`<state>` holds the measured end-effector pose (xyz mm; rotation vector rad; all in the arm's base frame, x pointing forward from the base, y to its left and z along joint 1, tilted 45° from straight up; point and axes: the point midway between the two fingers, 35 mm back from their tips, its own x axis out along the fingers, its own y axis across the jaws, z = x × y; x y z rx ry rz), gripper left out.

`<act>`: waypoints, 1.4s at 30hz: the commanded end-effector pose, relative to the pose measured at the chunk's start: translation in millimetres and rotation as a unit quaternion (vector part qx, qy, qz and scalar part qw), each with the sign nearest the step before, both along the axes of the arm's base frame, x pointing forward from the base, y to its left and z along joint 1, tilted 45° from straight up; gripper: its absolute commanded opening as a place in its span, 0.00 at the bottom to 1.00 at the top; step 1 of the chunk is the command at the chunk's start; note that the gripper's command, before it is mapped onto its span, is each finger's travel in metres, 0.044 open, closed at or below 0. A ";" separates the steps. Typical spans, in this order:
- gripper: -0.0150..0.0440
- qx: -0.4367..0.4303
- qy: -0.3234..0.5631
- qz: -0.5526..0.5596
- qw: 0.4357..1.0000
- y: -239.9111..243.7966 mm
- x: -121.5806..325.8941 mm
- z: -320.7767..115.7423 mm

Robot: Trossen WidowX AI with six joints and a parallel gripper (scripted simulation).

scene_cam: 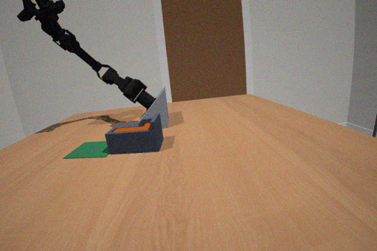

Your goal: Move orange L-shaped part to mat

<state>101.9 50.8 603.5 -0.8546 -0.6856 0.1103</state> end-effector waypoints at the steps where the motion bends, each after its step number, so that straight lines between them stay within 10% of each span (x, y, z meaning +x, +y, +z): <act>1: 0.56 0.047 0.120 0.021 0.991 8.8 66.0 -35.2; 12: 0.56 0.164 0.414 -0.006 0.895 33.5 191.4 -162.7; 25: 0.56 0.265 0.679 -0.209 0.652 51.2 240.4 -371.6; 35: 0.56 0.242 0.684 -0.528 0.441 24.9 189.5 -522.6; 42: 0.56 0.187 0.610 -0.659 0.397 4.1 157.4 -557.5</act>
